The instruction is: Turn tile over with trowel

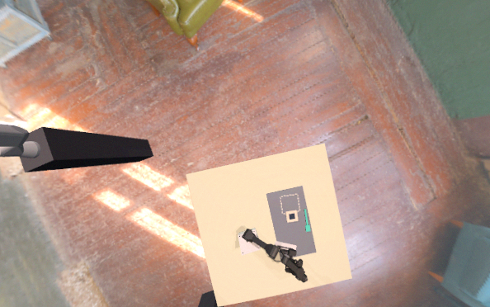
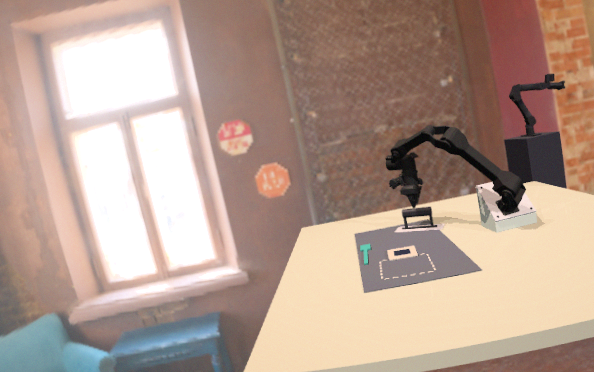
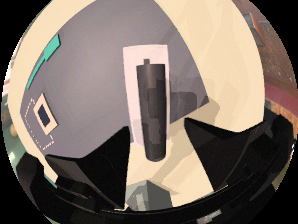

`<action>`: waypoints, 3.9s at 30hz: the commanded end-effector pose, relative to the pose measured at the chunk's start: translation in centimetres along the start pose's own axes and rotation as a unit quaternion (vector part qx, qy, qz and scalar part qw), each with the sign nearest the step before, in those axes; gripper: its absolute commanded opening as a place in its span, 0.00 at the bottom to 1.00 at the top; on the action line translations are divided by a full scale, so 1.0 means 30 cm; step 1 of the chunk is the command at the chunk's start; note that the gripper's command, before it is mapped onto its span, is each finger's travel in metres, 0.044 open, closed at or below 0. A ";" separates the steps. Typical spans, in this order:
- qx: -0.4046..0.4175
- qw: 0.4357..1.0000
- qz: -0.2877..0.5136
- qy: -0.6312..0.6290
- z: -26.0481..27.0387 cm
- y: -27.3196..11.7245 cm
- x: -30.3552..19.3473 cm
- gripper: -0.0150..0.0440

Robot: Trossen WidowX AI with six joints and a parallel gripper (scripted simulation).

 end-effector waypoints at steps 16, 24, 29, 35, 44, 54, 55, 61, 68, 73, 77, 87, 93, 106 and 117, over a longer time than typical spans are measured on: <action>0.006 1.000 0.004 0.025 0.004 0.114 -0.004 0.71; 0.006 1.000 0.004 0.026 0.004 0.117 -0.005 0.48; 0.006 1.000 0.004 0.026 0.004 0.117 -0.005 0.47; 0.006 1.000 0.004 0.026 0.004 0.117 -0.005 0.47; 0.006 1.000 0.004 0.026 0.004 0.117 -0.005 0.47; 0.006 0.996 0.003 -0.086 0.004 0.117 -0.005 0.47; 0.007 0.995 0.003 -0.101 0.004 0.117 -0.005 0.47; 0.007 0.982 0.003 -0.188 0.004 0.117 -0.005 0.47; 0.007 0.958 0.002 -0.287 0.004 0.117 -0.005 0.47; 0.007 0.935 0.002 -0.355 0.004 0.117 -0.005 0.47; 0.007 0.912 0.001 -0.409 0.004 0.117 -0.005 0.47; 0.007 0.845 0.000 -0.535 0.004 0.118 -0.005 0.47; 0.007 0.840 0.000 -0.543 0.004 0.118 -0.005 0.52; 0.007 0.840 0.000 -0.543 0.004 0.118 -0.005 0.71; 0.007 0.839 0.000 -0.543 0.004 0.109 -0.005 0.71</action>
Point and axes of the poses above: the point midway between the two fingers, 35 mm back from their tips, its own y axis out along the fingers, its own z axis across the jaws, x = y × z, the point moved 3 cm from there along -y, back along the fingers, and after that the axes turned 12 degrees about -y, right-handed, at the moved point
